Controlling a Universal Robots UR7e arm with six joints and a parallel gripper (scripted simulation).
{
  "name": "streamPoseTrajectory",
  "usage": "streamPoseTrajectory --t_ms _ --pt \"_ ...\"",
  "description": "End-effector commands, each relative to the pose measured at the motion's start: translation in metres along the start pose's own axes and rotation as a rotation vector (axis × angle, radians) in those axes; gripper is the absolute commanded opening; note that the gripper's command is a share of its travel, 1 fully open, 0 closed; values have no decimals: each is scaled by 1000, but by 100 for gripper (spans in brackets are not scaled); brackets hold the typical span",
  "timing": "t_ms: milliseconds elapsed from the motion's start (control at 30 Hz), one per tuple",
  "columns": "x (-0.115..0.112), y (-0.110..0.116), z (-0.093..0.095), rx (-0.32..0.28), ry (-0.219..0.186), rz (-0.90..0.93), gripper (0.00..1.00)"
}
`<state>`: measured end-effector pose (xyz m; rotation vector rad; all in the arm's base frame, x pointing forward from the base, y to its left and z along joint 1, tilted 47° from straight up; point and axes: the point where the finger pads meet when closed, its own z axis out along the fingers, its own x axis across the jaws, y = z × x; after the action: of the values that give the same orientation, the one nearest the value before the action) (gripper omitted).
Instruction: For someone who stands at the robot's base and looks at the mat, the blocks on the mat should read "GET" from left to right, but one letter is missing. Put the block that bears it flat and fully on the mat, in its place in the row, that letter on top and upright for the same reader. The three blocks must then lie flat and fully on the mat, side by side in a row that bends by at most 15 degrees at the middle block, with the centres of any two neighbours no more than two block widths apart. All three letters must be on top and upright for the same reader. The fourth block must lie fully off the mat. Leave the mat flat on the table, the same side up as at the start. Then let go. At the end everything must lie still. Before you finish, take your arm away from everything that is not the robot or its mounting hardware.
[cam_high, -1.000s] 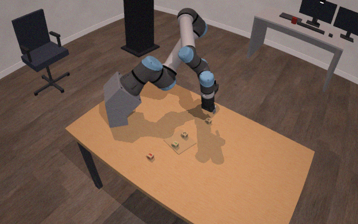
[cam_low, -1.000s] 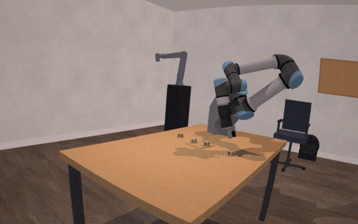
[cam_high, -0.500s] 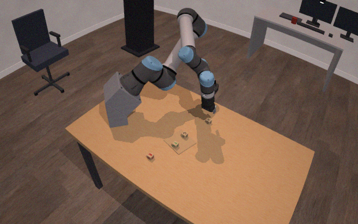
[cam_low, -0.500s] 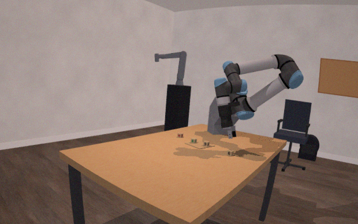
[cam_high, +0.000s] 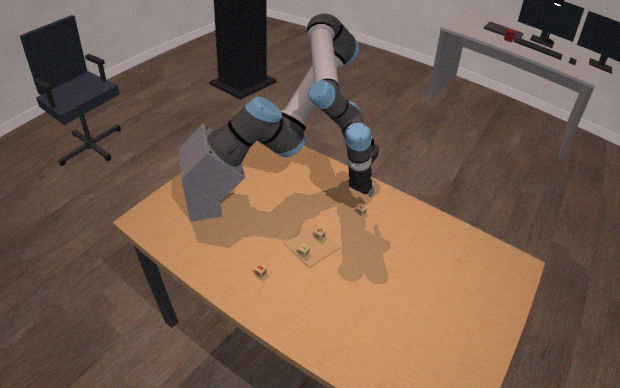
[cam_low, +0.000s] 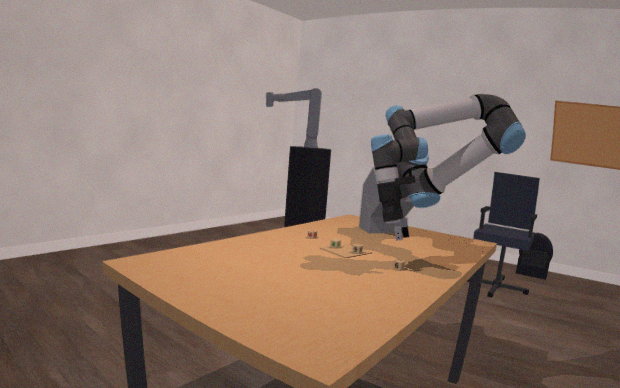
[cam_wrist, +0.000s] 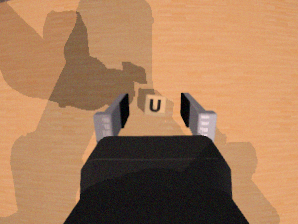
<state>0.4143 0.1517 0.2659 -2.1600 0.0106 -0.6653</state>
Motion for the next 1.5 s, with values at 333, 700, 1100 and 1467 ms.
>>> streamPoseTrajectory --t_ms 333,700,1100,1467 --pt "0 0 0 0 0 -1 100" --pt "0 11 -2 -6 0 0 100" --pt "-33 148 -41 -25 -10 6 100" --pt "-56 184 -57 1 0 0 100"
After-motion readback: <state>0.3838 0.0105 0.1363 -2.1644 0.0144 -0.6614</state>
